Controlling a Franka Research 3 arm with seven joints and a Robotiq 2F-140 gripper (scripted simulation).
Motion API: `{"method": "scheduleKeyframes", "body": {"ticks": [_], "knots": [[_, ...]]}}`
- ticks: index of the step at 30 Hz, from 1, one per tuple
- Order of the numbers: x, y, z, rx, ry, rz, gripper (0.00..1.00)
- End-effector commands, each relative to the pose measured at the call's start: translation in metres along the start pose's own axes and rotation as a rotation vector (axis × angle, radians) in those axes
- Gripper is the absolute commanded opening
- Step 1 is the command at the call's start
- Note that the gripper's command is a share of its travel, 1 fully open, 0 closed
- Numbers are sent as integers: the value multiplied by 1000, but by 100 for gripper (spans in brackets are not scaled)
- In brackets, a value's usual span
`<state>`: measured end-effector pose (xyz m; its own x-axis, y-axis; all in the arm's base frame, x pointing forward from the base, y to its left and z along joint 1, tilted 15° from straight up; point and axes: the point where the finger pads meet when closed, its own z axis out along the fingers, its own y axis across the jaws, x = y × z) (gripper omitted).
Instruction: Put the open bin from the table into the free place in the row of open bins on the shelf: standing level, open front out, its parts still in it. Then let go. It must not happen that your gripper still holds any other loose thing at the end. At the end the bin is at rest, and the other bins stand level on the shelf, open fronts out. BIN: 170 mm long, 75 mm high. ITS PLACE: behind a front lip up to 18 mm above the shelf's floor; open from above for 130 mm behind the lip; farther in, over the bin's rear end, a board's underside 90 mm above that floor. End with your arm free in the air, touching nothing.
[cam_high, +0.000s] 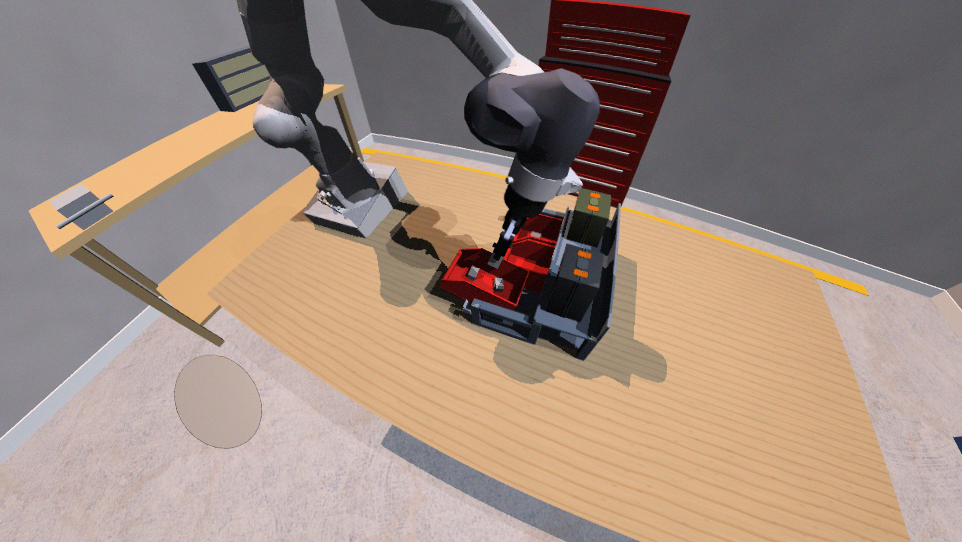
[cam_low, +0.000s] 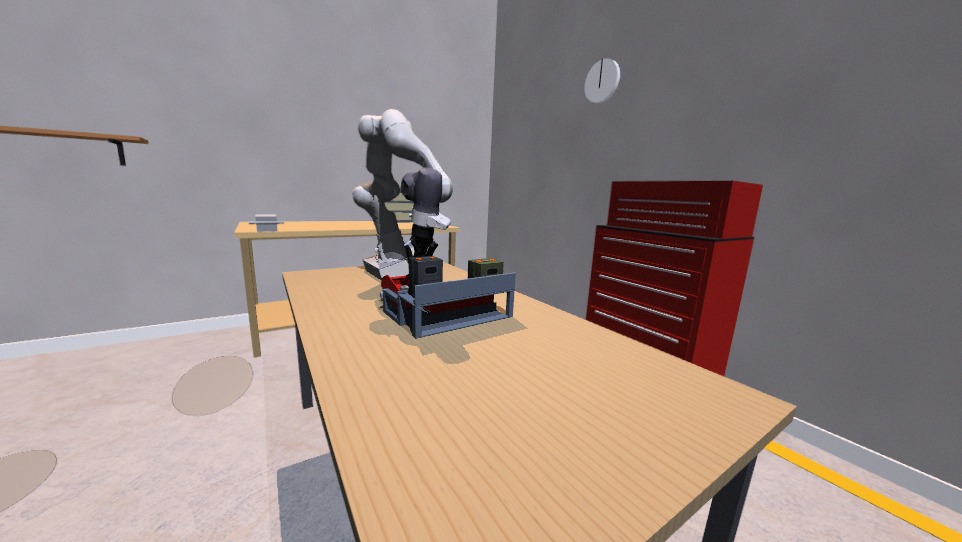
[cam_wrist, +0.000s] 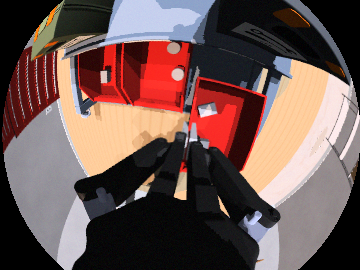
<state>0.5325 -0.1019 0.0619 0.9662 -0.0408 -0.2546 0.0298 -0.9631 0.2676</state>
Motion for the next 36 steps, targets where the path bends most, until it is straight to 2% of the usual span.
{"method": "scheduleKeyframes", "body": {"ticks": [1,36], "knots": [[1,-1,-2,2,2,-2,0],[2,-1,1,2,2,-2,0]]}}
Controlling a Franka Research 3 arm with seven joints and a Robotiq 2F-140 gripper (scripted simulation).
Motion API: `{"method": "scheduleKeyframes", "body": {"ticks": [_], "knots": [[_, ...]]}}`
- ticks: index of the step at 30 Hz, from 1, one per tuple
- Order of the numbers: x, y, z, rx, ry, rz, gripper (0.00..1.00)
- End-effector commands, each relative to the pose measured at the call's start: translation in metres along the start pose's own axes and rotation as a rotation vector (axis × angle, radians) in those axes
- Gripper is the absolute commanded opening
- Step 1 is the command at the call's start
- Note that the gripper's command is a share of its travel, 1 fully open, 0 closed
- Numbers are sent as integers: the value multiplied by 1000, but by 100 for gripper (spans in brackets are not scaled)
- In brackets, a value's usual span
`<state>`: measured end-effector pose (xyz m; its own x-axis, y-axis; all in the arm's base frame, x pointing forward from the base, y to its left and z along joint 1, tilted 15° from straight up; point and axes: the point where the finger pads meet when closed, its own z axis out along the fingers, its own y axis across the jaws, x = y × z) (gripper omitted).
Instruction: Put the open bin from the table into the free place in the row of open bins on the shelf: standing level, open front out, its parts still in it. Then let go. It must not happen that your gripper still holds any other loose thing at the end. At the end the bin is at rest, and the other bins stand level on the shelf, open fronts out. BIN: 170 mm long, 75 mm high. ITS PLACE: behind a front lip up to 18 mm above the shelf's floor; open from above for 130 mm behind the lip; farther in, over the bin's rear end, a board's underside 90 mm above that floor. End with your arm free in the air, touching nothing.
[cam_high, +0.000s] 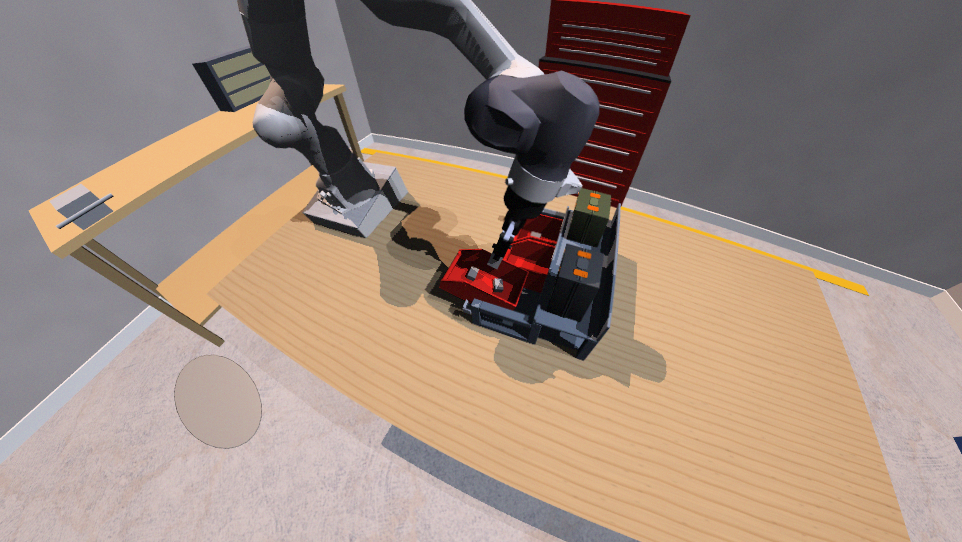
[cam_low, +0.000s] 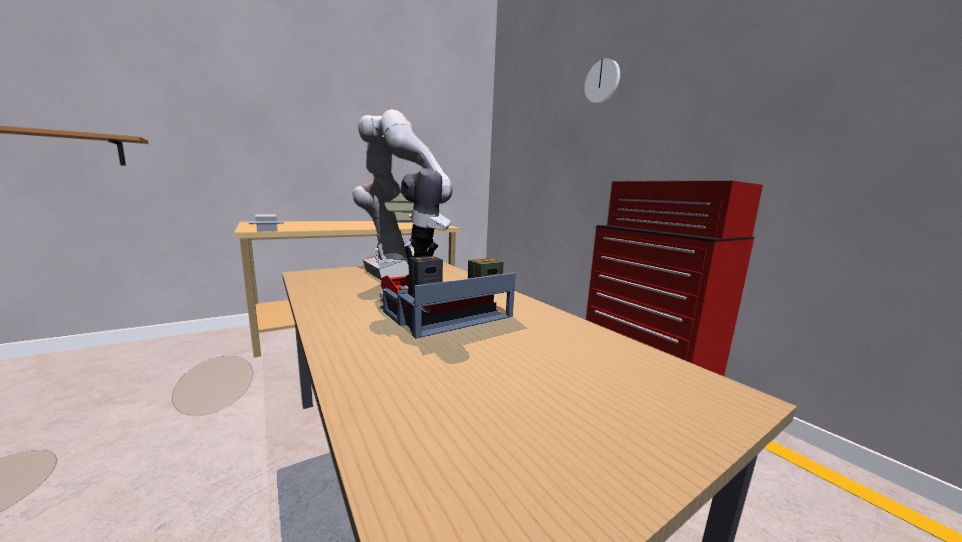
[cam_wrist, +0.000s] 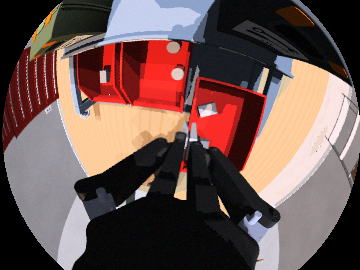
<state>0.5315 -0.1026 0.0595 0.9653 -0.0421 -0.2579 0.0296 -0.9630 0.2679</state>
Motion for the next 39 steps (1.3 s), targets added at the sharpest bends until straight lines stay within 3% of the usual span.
{"method": "scheduleKeyframes", "body": {"ticks": [1,39], "knots": [[2,-1,-2,2,6,-2,0],[6,-1,9,2,7,-2,0]]}}
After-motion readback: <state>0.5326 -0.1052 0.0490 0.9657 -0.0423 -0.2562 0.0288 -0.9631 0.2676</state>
